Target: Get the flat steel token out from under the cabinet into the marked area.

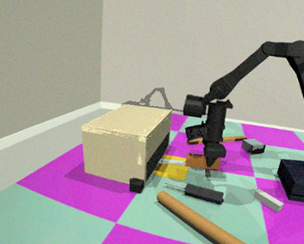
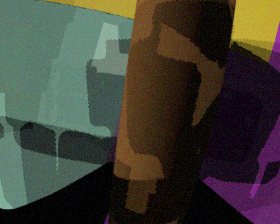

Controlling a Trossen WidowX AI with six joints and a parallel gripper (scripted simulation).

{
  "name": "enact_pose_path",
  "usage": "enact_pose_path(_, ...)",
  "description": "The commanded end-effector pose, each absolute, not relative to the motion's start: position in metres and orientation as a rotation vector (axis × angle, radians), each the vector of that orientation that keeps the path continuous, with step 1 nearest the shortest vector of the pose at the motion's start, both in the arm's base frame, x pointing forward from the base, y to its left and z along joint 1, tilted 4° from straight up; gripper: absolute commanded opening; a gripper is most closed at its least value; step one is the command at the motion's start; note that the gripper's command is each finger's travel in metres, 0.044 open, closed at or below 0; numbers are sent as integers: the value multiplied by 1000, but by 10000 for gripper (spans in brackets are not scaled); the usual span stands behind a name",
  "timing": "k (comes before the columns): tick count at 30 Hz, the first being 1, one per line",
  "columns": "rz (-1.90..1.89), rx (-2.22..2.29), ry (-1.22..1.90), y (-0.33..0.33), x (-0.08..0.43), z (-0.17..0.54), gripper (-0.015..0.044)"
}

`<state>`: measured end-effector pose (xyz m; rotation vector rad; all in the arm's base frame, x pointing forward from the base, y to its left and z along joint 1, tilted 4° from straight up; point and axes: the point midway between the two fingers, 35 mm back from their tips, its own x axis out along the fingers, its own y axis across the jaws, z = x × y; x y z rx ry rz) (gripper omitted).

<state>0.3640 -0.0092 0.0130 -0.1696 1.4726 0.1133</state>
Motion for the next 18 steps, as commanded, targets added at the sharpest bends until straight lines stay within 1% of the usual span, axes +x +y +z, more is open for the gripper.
enact_pose_path(1, 119, -174, 1474, -10, 358, 12, 0)
enact_pose_path(18, 119, -174, 1475, -14, 341, 10, 0)
